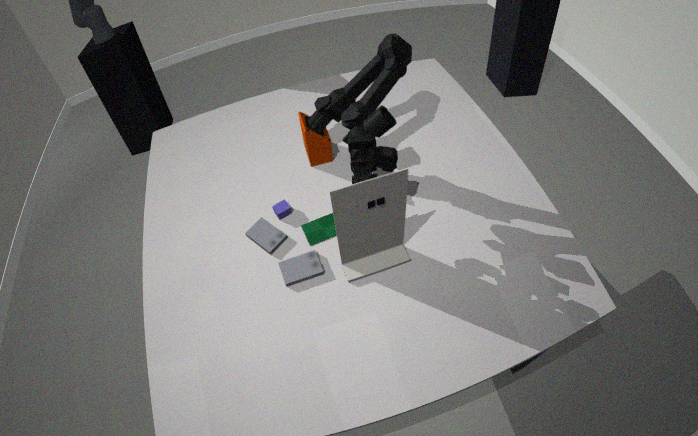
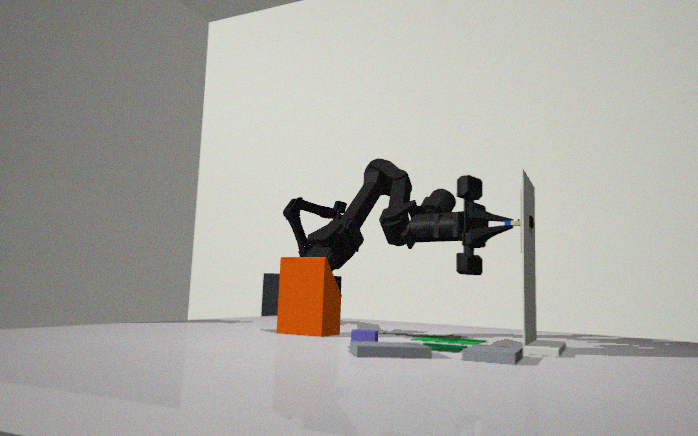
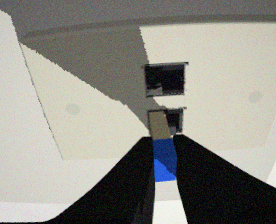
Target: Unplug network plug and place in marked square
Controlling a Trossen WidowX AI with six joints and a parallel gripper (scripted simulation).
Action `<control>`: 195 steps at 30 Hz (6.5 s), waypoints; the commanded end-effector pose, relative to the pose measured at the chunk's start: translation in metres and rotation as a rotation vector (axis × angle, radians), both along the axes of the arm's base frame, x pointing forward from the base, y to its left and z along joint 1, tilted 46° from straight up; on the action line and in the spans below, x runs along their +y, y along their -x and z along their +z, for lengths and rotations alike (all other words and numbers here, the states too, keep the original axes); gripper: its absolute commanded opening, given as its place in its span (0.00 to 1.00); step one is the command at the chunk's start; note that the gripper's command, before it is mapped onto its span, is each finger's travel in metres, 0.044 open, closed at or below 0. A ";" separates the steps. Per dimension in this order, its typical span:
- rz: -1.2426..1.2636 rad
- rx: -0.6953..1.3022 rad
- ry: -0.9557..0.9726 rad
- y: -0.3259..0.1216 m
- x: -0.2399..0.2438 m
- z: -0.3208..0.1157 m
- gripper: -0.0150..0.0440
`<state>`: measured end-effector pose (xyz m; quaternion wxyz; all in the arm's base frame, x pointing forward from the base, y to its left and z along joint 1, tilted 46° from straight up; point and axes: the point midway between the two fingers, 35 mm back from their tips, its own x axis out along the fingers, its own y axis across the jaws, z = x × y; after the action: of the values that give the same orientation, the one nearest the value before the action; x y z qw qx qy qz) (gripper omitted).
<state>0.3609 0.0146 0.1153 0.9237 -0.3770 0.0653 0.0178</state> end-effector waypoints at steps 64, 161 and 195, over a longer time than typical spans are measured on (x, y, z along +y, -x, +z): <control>0.002 0.004 0.003 0.033 -0.001 0.002 0.25; 0.002 0.007 0.007 0.068 -0.056 0.036 0.25; 1.085 0.262 0.145 0.126 0.097 -0.047 0.25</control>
<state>0.2402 0.1054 0.0681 0.7501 -0.4183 -0.0080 0.5122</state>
